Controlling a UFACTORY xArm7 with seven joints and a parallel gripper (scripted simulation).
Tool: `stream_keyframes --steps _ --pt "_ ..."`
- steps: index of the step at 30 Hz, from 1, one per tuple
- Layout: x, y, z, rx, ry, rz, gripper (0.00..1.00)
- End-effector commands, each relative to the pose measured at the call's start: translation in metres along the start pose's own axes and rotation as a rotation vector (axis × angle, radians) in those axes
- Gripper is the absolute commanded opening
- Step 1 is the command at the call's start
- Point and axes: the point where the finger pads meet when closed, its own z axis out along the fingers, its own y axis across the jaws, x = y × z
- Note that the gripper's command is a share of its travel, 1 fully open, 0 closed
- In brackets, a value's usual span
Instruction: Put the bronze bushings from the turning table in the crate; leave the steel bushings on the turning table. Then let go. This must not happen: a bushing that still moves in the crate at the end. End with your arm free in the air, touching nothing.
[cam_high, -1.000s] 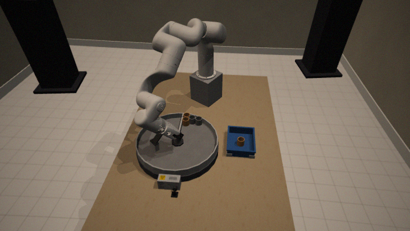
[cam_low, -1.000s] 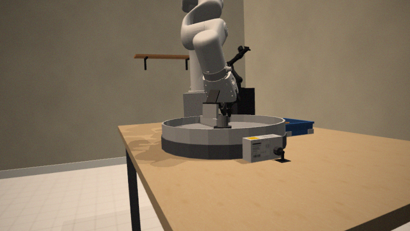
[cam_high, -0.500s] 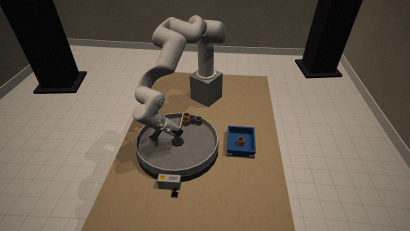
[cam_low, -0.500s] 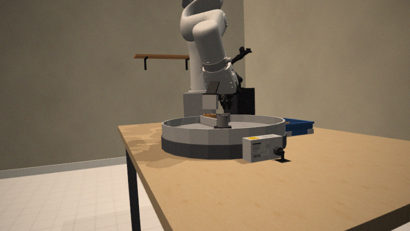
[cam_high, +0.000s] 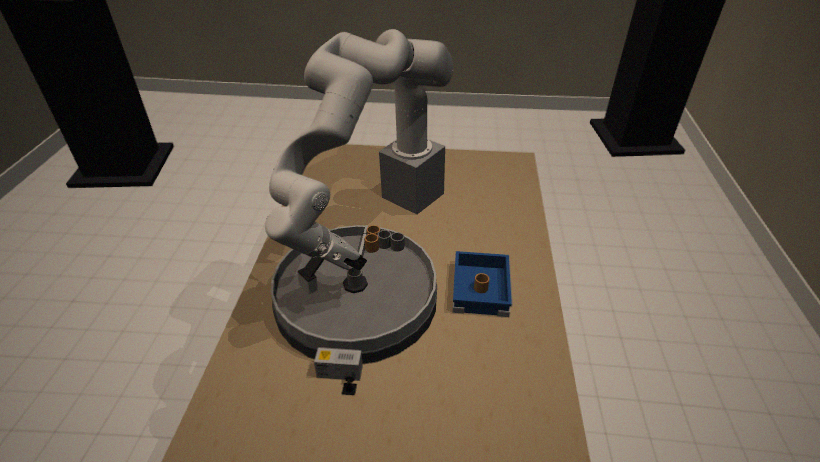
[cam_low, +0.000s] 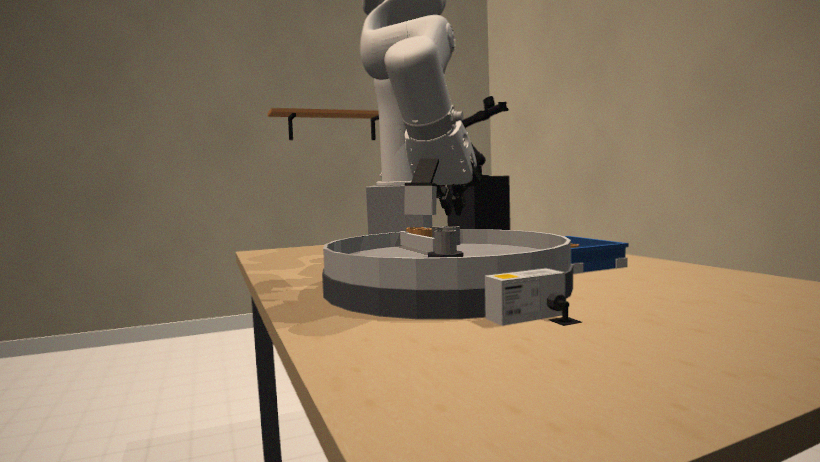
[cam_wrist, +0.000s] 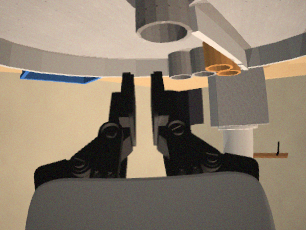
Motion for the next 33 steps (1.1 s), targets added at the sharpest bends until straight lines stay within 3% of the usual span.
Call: stream_keyframes --steps 1,33 --pt "0.0000 -0.0008 -0.0025 0.002 0.005 -0.002 0.12" --pt "-0.0068 0.0064 0.0036 0.002 0.005 -0.001 0.11"
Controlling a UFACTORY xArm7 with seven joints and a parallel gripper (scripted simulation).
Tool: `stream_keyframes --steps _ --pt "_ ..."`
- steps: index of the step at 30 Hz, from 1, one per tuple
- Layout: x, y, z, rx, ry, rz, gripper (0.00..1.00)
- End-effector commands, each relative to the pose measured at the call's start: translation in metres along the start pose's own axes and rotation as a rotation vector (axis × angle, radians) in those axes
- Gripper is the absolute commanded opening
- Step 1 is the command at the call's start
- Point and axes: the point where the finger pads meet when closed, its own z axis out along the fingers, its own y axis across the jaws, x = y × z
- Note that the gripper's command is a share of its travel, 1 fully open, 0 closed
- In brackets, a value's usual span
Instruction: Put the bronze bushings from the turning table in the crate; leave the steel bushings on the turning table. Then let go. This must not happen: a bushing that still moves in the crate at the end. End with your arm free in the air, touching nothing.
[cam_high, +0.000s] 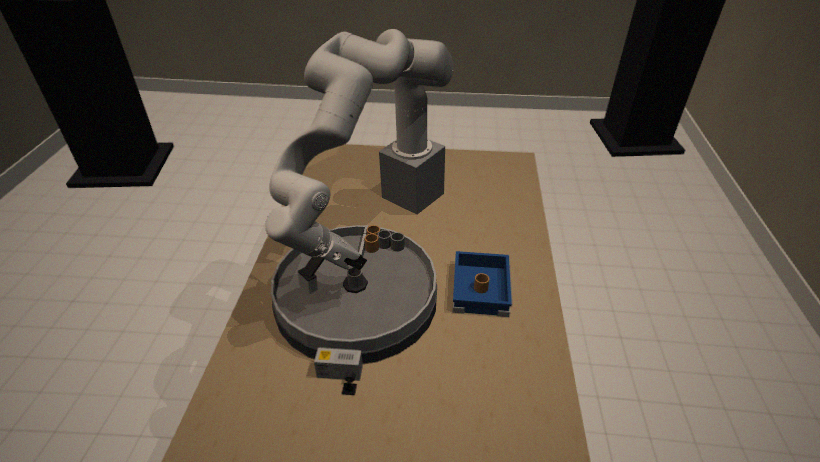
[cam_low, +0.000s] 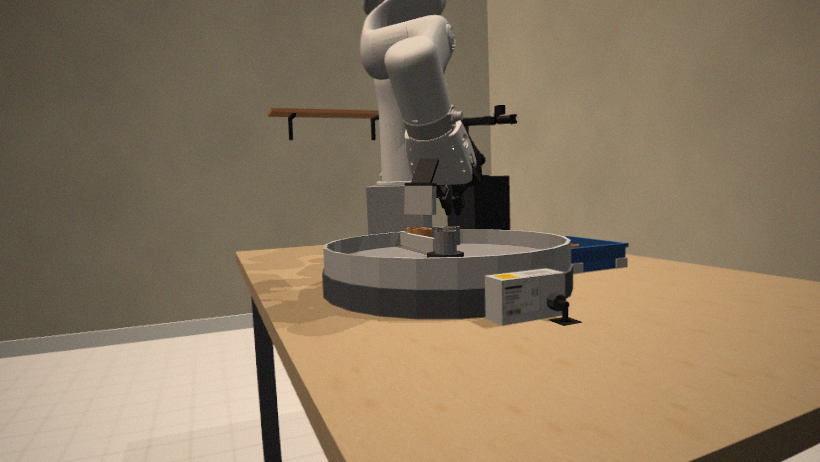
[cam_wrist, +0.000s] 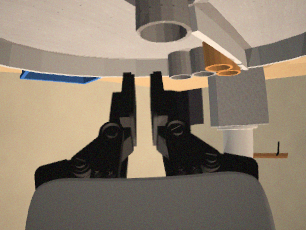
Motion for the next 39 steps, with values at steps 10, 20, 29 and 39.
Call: stream_keyframes --steps 10,20,29,39 --pt "-0.051 0.050 0.043 0.002 0.004 -0.001 0.11" --pt "-0.088 0.085 0.075 0.001 0.000 -0.004 0.11" --pt "-0.088 0.085 0.075 0.001 0.000 -0.004 0.11" --pt "-0.089 0.086 0.076 0.001 0.003 -0.002 0.11"
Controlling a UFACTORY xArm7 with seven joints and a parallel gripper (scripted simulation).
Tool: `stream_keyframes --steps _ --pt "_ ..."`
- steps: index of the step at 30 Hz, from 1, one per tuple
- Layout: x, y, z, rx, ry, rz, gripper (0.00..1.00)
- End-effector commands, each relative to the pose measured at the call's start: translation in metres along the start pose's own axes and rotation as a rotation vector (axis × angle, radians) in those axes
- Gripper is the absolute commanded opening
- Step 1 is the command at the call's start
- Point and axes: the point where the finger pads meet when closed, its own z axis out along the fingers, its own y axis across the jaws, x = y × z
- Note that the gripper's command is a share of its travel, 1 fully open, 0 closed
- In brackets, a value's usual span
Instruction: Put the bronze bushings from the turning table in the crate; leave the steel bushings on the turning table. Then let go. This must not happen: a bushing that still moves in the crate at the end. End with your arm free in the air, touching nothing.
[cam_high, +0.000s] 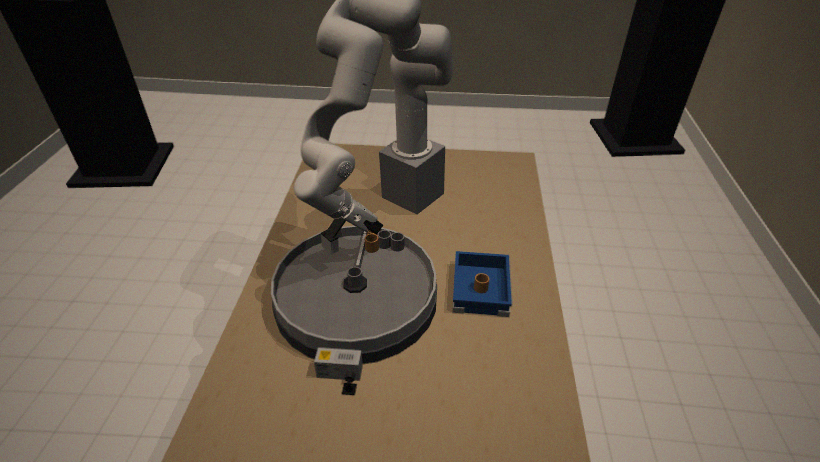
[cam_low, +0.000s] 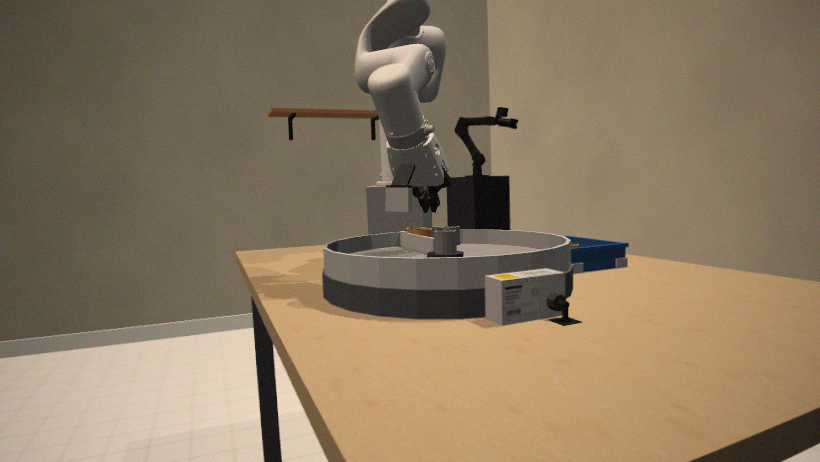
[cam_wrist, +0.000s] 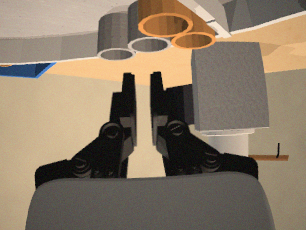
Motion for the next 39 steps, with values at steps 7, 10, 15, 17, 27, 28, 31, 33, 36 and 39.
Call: stream_keyframes --steps 7,10,15,17,27,28,31,33,36,39 --pt "-0.001 0.001 -0.001 0.002 0.006 0.001 0.11" --pt "-0.001 0.001 -0.001 0.002 0.006 0.001 0.11" --pt "0.000 0.001 0.001 0.002 0.006 0.001 0.11" --pt "0.000 0.001 0.001 0.002 0.006 0.001 0.11" --pt "0.014 0.001 0.015 0.002 0.006 0.001 0.11" --pt "0.014 0.001 0.015 0.002 0.006 0.001 0.11" --pt "0.014 0.001 0.015 0.002 0.006 0.001 0.11" --pt "0.014 0.001 0.015 0.002 0.006 0.001 0.11" --pt "0.014 0.001 0.016 0.002 0.006 0.001 0.11" --pt "0.016 0.001 0.018 0.002 0.006 0.001 0.11"
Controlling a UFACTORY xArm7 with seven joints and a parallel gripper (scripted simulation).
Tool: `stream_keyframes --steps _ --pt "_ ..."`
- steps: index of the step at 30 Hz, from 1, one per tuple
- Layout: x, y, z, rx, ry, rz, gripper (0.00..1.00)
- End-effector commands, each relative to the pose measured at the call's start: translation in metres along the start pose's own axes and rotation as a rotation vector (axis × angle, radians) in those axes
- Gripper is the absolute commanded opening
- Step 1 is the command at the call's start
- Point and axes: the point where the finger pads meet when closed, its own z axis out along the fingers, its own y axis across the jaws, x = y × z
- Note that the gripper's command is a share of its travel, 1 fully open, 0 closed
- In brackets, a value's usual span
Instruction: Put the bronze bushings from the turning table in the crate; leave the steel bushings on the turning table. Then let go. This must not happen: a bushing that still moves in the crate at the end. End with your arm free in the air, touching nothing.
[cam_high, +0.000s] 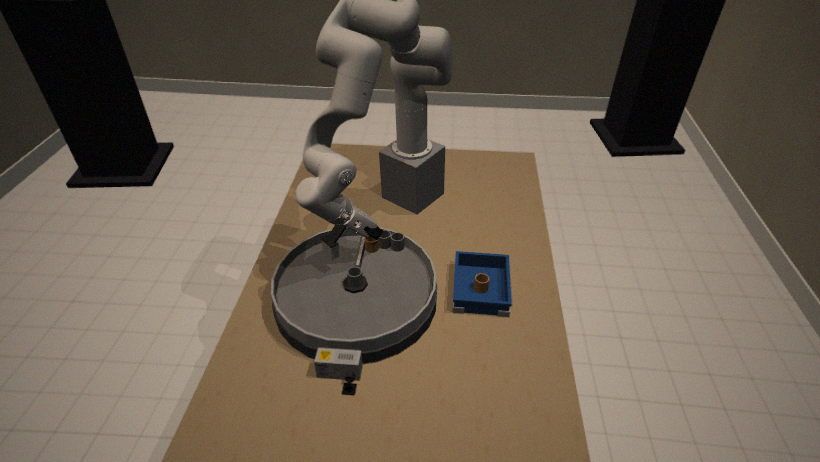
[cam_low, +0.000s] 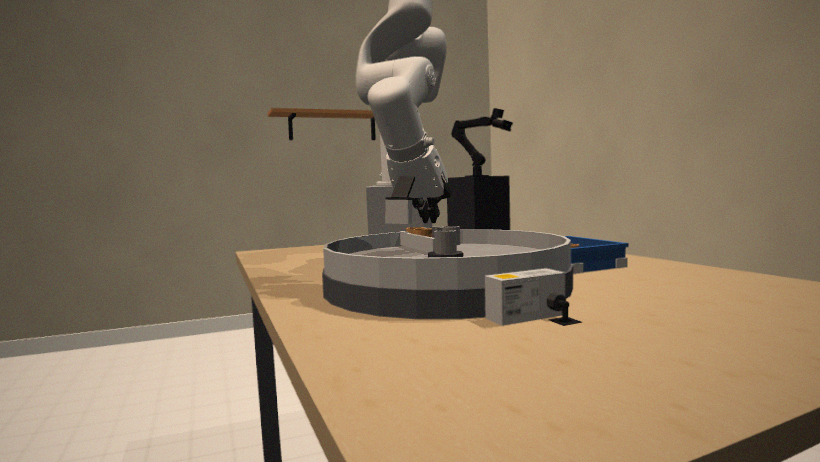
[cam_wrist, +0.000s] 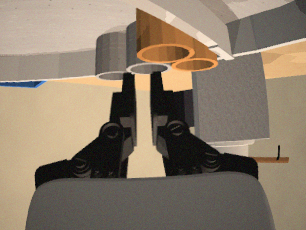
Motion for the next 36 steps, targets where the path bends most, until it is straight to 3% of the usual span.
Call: stream_keyframes --steps 1,36 --pt "0.004 -0.001 0.002 0.001 0.003 -0.001 0.11" --pt "0.013 -0.001 0.014 0.001 0.003 -0.001 0.11"
